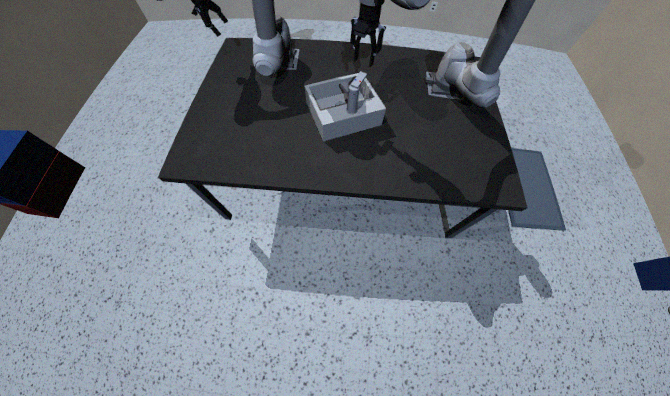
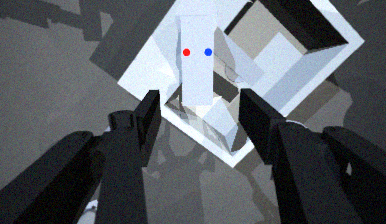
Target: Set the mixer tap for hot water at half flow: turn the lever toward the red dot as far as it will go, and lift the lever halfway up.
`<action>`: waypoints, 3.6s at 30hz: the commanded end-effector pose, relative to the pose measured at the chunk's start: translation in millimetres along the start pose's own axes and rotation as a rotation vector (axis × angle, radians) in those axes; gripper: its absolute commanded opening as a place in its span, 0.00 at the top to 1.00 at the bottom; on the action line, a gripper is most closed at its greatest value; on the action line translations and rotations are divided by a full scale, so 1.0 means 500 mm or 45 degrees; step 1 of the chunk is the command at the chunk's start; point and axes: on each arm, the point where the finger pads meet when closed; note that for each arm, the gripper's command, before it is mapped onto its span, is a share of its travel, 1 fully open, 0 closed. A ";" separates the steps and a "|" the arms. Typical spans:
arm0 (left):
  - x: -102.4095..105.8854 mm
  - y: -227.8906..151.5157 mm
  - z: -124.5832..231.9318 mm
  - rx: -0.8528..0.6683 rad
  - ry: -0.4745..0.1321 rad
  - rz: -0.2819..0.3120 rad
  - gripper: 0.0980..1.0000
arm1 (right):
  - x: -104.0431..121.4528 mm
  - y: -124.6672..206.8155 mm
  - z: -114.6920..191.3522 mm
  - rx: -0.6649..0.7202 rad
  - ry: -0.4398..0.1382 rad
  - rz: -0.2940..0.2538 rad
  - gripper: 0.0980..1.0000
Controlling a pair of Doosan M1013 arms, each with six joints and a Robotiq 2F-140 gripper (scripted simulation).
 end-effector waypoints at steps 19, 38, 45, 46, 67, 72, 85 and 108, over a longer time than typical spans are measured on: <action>0.041 0.001 0.000 0.000 0.002 0.001 0.57 | -0.001 0.000 0.000 0.000 0.001 0.000 0.00; 0.091 0.001 0.000 0.000 0.002 0.001 0.57 | -0.001 0.000 0.000 0.000 0.001 0.000 0.00; 0.099 0.001 0.000 0.000 0.002 0.001 0.57 | -0.001 0.000 0.000 0.000 0.001 0.000 0.00; 0.099 0.001 0.000 0.000 0.002 0.001 0.57 | -0.001 0.000 0.000 0.000 0.001 0.000 0.00; 0.102 0.001 0.000 0.000 0.002 0.001 0.57 | -0.001 0.000 0.000 0.000 0.001 0.000 0.00; 0.104 0.001 0.000 0.000 0.002 0.001 0.57 | -0.001 0.000 0.000 0.000 0.001 0.000 0.00; 0.121 0.001 0.000 0.000 0.002 0.001 0.57 | -0.001 0.000 0.000 0.000 0.001 0.000 0.00; 0.181 0.001 0.000 0.000 0.002 0.001 0.57 | -0.001 0.000 0.000 0.000 0.001 0.000 0.00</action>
Point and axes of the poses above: on each arm, the point where the finger pads meet when closed, its own x axis out along the fingers, its own y axis across the jaws, z = x × y, and after that the axes turned 10 degrees about -x, right-handed
